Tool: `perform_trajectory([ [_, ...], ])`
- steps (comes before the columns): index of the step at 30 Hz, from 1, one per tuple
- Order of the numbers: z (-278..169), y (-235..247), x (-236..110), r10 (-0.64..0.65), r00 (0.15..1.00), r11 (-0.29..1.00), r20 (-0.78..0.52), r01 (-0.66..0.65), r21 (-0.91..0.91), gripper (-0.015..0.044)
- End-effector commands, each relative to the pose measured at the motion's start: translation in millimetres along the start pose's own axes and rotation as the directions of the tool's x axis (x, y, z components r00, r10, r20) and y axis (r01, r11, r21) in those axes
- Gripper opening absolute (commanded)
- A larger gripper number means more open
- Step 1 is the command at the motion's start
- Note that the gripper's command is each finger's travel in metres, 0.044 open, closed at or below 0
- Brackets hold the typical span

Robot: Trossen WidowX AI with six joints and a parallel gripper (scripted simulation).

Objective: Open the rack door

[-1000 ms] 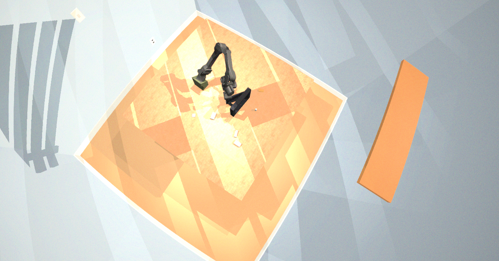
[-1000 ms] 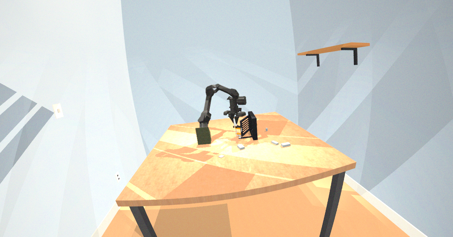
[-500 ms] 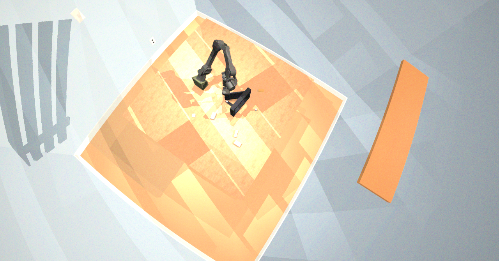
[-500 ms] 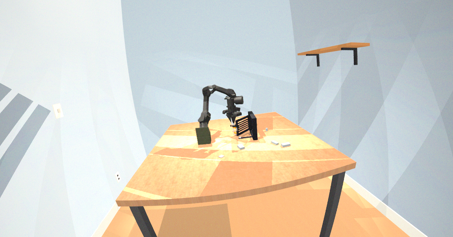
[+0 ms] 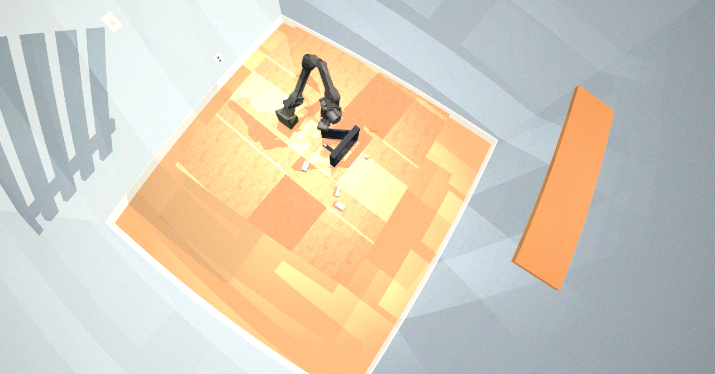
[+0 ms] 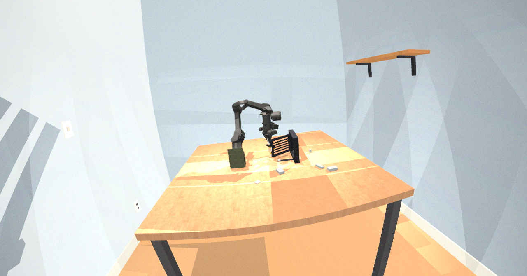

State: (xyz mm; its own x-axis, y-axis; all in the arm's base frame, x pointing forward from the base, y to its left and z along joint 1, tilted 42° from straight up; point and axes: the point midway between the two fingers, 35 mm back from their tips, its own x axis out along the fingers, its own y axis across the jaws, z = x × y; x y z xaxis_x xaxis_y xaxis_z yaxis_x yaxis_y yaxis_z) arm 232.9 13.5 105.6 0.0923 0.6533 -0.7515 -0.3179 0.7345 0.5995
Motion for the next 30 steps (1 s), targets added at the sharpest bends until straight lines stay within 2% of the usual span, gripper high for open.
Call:
perform_trajectory([
  [1, 2.4, 8.5, -0.2, 0.003, 1.000, 0.998, 0.007, -0.003, 0.067, 0.0011],
  [30, 25.3, 60.7, -0.8, 0.004, 1.000, 0.908, 0.008, -0.008, 0.418, 0.0011],
])
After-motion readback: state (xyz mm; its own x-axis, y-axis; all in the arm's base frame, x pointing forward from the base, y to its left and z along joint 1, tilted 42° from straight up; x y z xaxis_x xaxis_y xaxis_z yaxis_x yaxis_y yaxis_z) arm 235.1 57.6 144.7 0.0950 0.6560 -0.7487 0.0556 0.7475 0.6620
